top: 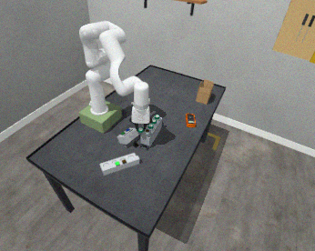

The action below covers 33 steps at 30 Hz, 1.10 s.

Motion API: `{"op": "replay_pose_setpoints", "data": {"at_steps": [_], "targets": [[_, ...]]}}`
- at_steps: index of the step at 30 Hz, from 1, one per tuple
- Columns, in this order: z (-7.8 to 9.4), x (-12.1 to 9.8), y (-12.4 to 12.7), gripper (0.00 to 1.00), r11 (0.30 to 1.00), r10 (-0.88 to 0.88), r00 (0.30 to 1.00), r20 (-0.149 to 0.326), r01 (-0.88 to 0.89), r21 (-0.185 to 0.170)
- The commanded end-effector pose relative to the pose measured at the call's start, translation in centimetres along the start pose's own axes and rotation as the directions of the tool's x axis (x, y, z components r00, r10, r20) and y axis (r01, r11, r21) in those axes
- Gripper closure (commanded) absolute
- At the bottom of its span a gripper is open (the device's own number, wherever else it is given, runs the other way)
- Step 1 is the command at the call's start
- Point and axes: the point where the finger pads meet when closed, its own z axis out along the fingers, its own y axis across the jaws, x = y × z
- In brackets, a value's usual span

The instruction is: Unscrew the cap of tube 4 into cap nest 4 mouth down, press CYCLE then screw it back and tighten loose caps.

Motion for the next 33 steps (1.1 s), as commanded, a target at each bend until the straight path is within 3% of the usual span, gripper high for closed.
{"op": "replay_pose_setpoints", "data": {"at_steps": [1, 4, 15, 23, 33], "targets": [[-0.1, 2.1, 2.8, 1.0, 1.0, 0.002, 1.0, -0.003, -0.002, -0.008], [-0.2, 3.1, 4.0, 1.0, 1.0, 0.002, 1.0, -0.004, -0.002, -0.008], [-0.2, 3.1, 4.0, 1.0, 1.0, 0.002, 1.0, -0.004, -0.002, -0.008], [2.3, 3.1, 4.0, 1.0, 1.0, 0.002, 1.0, -0.004, -0.002, -0.008], [2.3, 3.1, 4.0, 1.0, 1.0, 0.002, 1.0, -0.004, -0.002, -0.008]]}}
